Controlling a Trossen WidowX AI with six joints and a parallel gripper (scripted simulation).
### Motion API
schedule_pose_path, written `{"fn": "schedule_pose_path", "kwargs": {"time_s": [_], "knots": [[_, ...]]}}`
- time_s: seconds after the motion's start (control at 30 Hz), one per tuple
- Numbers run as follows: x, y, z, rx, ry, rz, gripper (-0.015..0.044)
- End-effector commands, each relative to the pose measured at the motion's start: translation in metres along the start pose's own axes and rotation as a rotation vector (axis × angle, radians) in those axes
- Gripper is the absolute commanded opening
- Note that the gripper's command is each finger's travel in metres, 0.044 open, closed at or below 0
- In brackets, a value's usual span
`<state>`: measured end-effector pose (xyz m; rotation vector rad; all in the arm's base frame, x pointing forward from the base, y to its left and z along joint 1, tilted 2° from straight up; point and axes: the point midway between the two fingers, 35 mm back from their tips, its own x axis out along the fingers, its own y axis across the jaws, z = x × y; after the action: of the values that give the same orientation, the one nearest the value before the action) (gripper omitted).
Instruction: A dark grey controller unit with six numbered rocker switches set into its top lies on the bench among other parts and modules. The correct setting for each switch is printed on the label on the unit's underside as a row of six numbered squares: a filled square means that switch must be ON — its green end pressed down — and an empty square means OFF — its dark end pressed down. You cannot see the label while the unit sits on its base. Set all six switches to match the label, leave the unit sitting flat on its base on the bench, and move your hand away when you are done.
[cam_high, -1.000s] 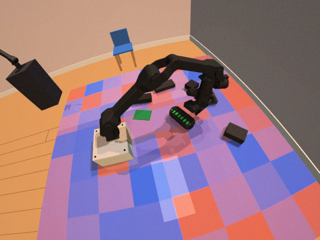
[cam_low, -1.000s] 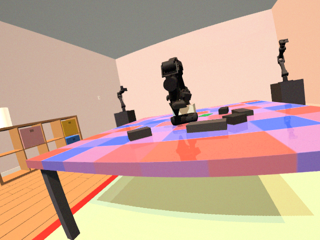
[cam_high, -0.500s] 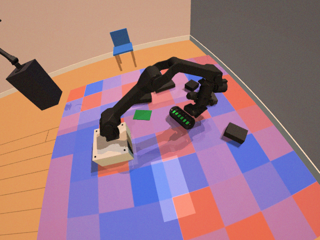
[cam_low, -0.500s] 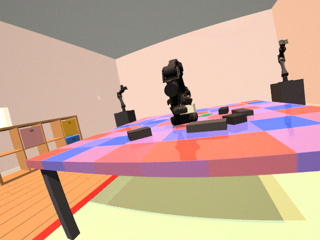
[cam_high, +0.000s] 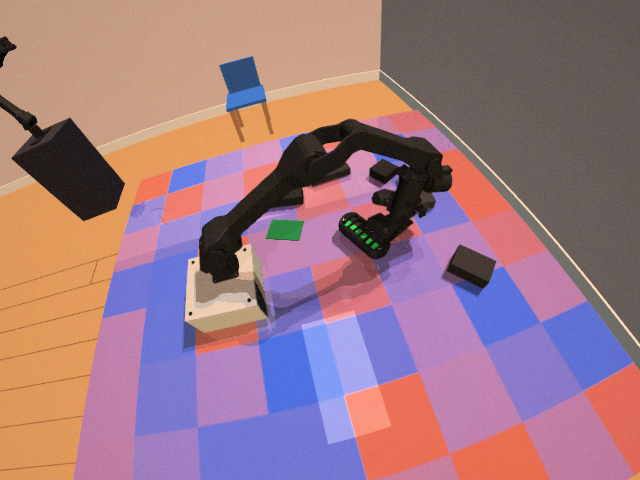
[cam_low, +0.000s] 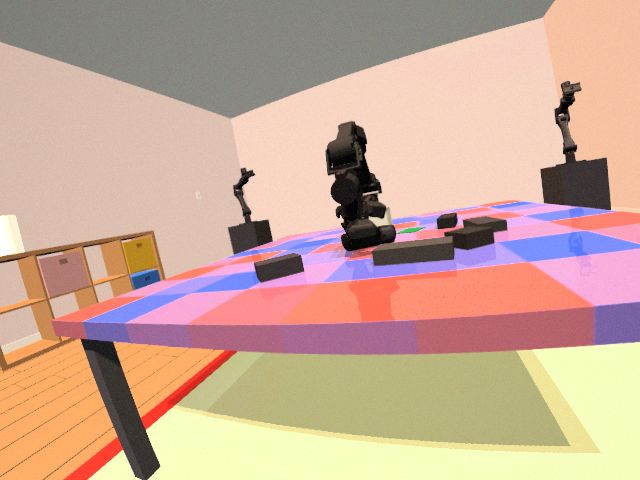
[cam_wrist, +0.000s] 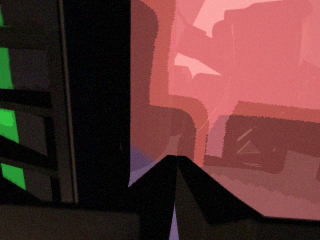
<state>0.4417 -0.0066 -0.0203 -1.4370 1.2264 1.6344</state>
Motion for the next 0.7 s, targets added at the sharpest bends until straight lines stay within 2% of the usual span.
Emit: {"fn": "schedule_pose_path", "kwargs": {"time_s": [0.0,0.67], "knots": [[0.002,0.0001,0.0007,-0.005,-0.004,0.0,0.0],[0.0043,0.0072,0.0006,-0.005,-0.004,0.0,0.0]]}}
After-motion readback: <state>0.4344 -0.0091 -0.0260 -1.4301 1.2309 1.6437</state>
